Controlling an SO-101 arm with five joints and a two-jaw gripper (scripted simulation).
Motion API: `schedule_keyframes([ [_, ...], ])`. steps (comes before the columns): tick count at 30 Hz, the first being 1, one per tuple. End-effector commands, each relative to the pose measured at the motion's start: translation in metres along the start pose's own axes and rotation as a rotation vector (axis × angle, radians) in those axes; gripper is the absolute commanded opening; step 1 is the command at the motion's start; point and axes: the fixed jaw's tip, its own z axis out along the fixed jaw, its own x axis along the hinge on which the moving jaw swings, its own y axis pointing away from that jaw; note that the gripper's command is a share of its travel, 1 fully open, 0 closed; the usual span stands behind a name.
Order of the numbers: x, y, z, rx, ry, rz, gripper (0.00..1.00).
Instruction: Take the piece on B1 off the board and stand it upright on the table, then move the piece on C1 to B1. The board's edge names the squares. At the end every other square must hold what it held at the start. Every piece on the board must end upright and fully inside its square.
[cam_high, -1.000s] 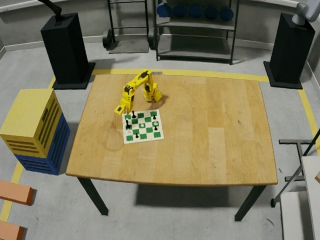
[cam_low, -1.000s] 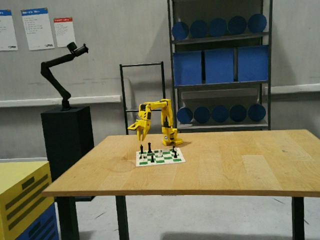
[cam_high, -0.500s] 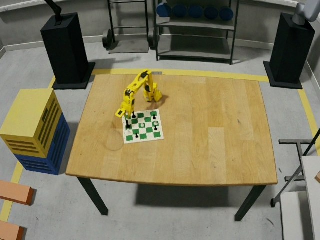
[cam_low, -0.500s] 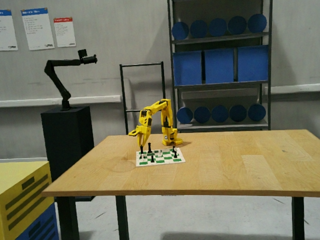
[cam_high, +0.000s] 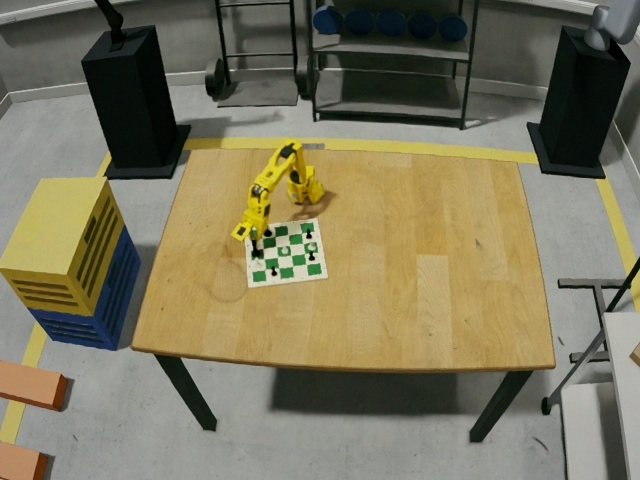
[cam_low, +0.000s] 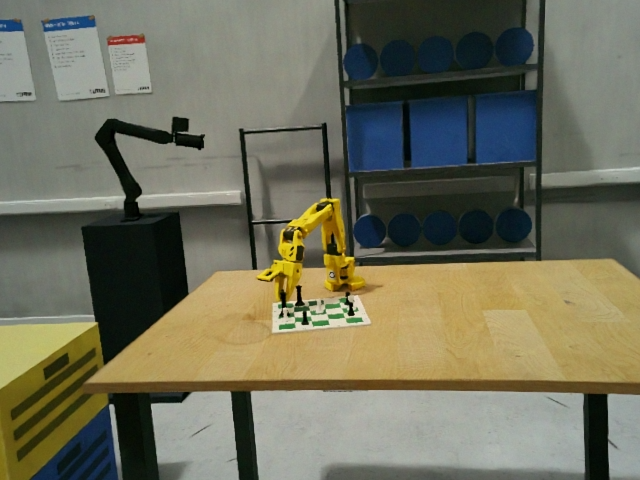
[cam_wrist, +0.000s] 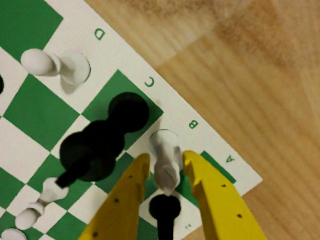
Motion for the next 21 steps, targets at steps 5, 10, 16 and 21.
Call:
schedule_keyframes([
  [5,0.0047,-0.0023,0.0062,0.002,0.020,0.008,0.10],
  [10,0.0067,-0.0023,0.0076,0.002,0.020,0.007,0.10],
  [16,0.0110,-0.0022,0.0104,0.002,0.021,0.007,0.10],
  [21,0.0110,-0.0022,0.0104,0.002,0.021,0.007,0.10],
])
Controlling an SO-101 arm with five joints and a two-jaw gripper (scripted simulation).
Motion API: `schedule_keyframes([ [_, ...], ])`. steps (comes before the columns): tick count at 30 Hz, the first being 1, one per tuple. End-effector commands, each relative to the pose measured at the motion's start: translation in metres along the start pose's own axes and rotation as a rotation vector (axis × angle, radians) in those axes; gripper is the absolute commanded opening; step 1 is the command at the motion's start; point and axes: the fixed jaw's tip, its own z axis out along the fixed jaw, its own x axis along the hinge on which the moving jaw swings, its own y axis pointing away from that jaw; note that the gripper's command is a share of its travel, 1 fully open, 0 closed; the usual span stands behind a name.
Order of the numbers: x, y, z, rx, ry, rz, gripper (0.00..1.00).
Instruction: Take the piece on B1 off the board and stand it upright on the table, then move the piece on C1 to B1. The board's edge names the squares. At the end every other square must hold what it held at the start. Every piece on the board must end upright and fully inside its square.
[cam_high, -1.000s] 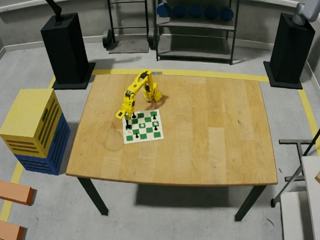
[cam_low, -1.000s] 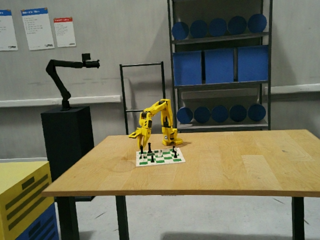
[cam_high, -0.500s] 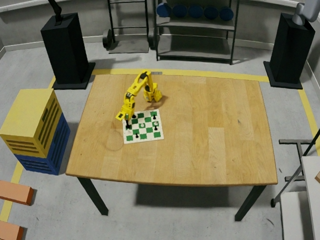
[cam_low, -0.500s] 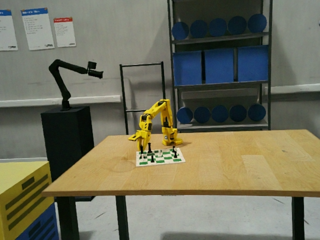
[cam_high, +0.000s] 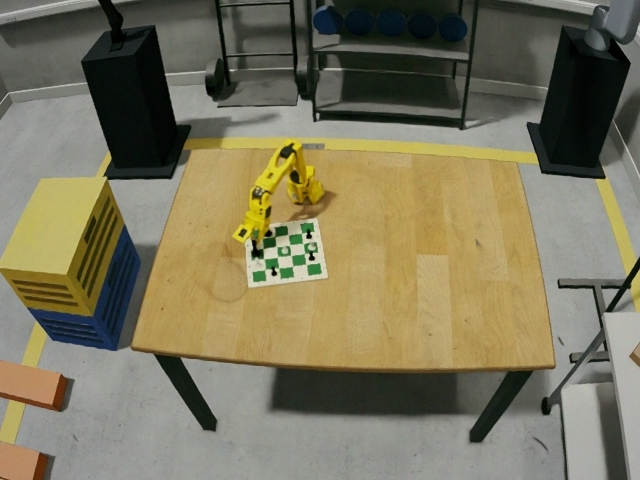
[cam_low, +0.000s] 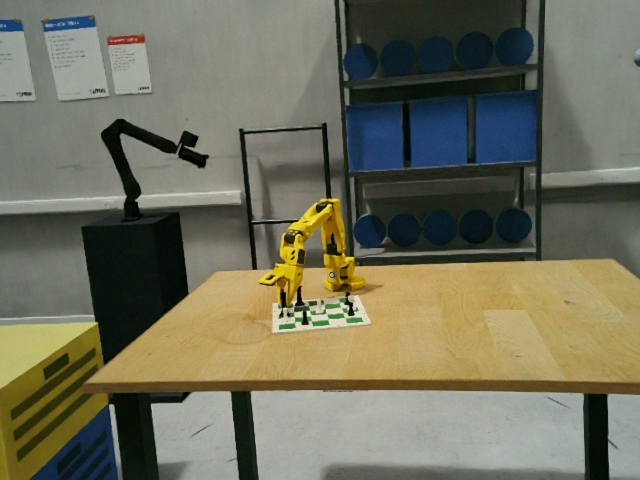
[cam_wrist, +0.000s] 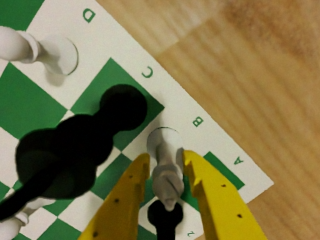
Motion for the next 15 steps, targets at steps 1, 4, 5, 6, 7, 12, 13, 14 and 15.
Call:
schedule_keyframes([
  [1,0.0033,-0.0022,0.0022,0.002,0.009,0.007,0.10],
  [4,0.0027,-0.0022,0.0012,0.002,0.009,0.007,0.10],
  [5,0.0023,-0.0021,0.0006,0.002,0.009,0.007,0.10],
  [6,0.0019,-0.0021,0.0000,0.002,0.009,0.007,0.10],
  [7,0.0016,-0.0021,-0.0005,0.002,0.009,0.007,0.10],
  [12,0.0012,-0.0021,-0.0011,0.002,0.009,0.007,0.10],
  [13,0.0012,-0.0021,-0.0011,0.002,0.009,0.007,0.10],
  [14,0.0012,-0.0021,-0.0011,0.002,0.009,0.007,0.10],
  [15,0.0011,-0.0021,-0.0012,0.002,0.009,0.007,0.10],
])
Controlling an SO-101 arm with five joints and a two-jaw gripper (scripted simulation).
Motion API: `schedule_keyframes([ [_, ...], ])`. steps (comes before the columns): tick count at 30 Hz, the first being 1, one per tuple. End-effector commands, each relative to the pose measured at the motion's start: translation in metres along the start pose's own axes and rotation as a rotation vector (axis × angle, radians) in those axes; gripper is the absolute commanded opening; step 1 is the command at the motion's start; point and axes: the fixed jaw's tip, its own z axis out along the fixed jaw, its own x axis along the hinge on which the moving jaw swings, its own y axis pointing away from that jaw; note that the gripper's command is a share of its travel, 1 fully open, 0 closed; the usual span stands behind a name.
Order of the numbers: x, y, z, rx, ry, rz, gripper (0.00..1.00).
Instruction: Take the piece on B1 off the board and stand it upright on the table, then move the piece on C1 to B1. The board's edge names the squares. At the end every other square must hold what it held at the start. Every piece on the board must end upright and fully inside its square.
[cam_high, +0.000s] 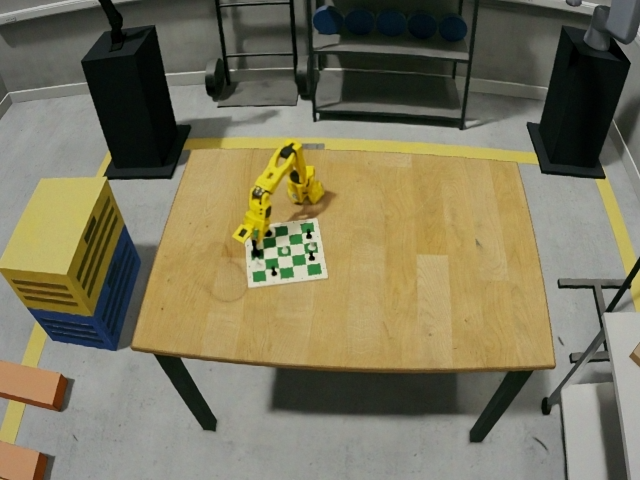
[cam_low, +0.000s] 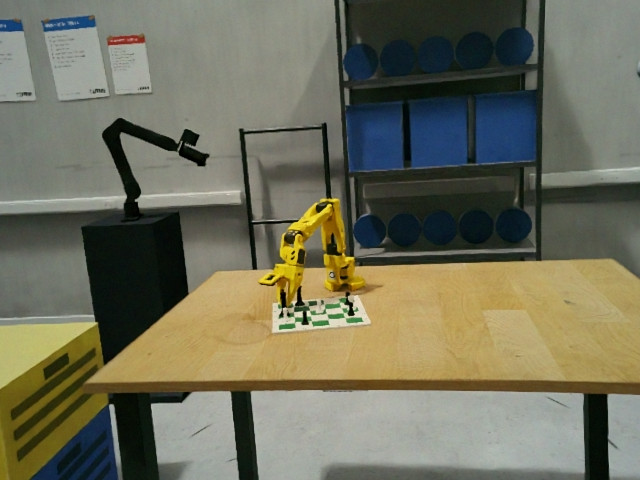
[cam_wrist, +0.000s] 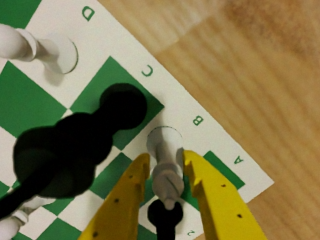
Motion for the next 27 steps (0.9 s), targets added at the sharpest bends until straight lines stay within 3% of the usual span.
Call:
schedule_keyframes([
  [1,0.0004,-0.0021,-0.0012,0.002,0.005,0.007,0.10],
  [27,-0.0021,-0.0037,-0.0044,0.004,0.005,0.006,0.10],
])
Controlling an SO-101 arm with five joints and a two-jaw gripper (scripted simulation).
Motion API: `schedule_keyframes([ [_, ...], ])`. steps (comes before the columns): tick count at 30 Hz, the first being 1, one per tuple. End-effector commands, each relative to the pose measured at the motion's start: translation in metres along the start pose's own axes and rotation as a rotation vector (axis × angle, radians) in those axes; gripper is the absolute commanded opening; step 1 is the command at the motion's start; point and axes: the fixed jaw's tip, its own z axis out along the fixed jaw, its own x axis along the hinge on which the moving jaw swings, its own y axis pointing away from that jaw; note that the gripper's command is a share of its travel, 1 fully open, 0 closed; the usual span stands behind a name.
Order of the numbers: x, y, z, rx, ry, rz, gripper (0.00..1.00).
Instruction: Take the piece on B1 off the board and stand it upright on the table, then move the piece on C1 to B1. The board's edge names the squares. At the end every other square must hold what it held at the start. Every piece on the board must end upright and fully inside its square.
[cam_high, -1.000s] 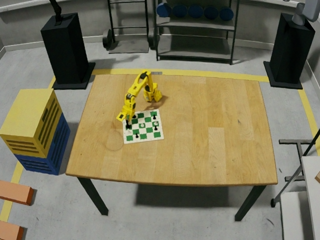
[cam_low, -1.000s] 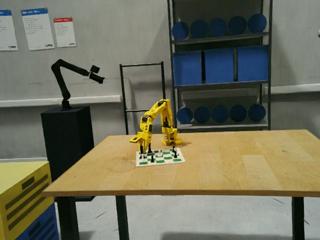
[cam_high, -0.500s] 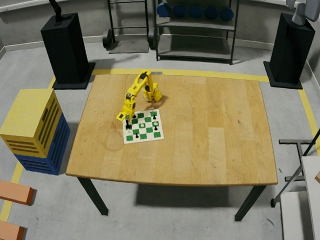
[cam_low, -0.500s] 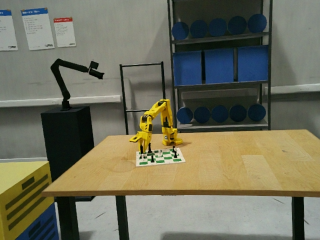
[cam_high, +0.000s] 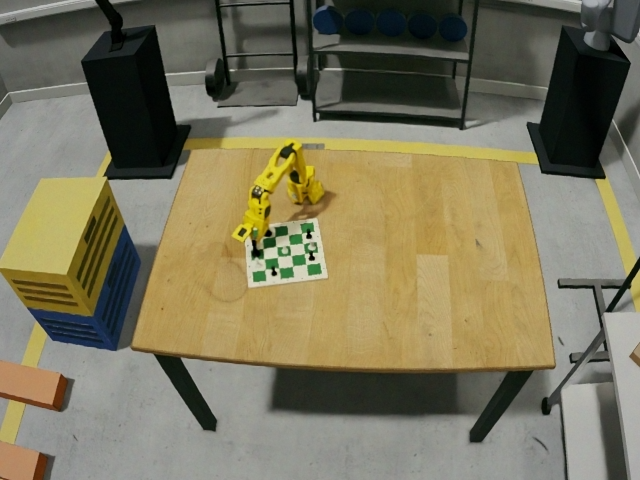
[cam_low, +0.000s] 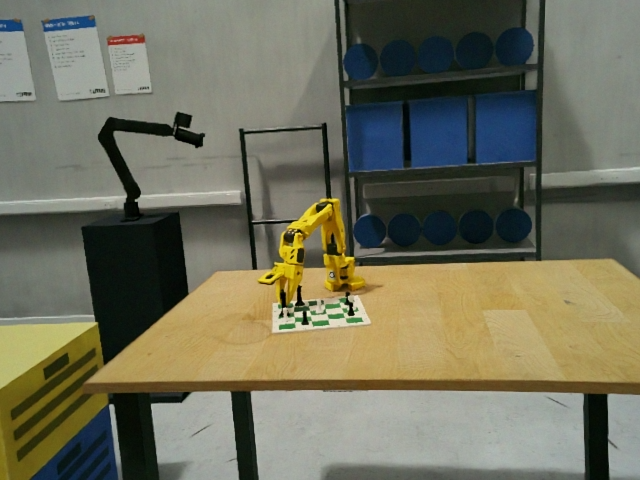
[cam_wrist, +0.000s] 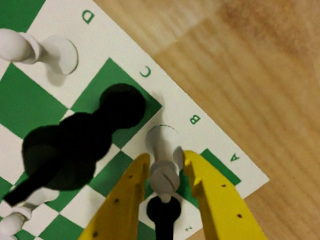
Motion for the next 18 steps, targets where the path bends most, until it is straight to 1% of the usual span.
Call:
schedule_keyframes([
  [1,-0.0009,-0.0027,-0.0018,0.002,-0.001,0.002,0.10],
  [18,-0.0024,-0.0031,-0.0024,0.003,-0.001,0.004,0.10],
])
